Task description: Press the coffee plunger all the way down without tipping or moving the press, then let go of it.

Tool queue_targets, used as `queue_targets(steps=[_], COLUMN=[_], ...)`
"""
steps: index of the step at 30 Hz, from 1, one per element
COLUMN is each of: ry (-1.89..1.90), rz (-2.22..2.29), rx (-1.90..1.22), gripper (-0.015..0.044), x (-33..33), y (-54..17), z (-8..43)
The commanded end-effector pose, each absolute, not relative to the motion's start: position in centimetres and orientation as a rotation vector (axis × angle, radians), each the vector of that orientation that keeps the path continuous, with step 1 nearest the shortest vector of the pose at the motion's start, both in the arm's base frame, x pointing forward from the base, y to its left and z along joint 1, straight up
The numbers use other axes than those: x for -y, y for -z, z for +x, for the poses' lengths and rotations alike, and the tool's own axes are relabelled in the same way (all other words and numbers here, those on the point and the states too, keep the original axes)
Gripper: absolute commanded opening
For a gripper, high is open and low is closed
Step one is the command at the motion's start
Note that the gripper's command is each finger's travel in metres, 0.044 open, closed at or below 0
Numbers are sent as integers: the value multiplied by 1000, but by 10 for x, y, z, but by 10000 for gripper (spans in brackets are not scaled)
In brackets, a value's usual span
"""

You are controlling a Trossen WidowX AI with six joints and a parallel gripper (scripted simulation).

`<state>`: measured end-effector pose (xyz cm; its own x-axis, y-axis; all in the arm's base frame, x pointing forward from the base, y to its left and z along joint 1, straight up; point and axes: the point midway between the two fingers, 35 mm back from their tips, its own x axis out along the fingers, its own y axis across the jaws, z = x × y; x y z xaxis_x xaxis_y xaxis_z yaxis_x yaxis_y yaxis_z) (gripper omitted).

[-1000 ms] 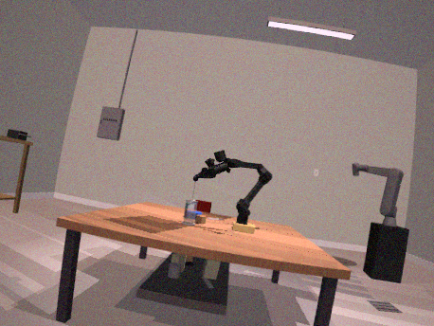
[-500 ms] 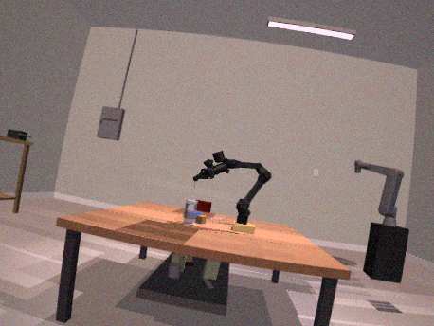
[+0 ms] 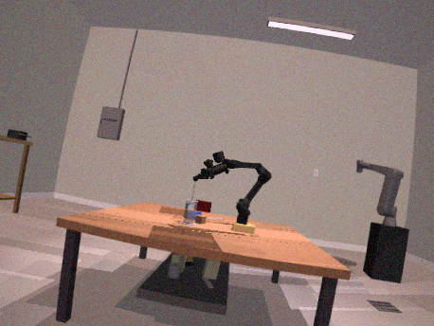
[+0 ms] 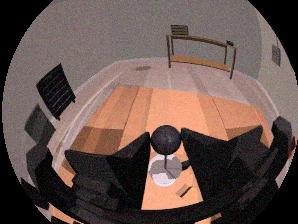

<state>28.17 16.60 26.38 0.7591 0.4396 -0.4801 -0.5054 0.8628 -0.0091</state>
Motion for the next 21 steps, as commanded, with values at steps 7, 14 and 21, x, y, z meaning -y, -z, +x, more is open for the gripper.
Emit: queue_targets(steps=[7,14,21], ry=[-517,-517,-517], rz=[-138,-138,-138], rx=[-491,-491,-491], gripper=[130,130,130], x=[-168,-169,-170], y=[-249,-237,-226], z=[285,287,289])
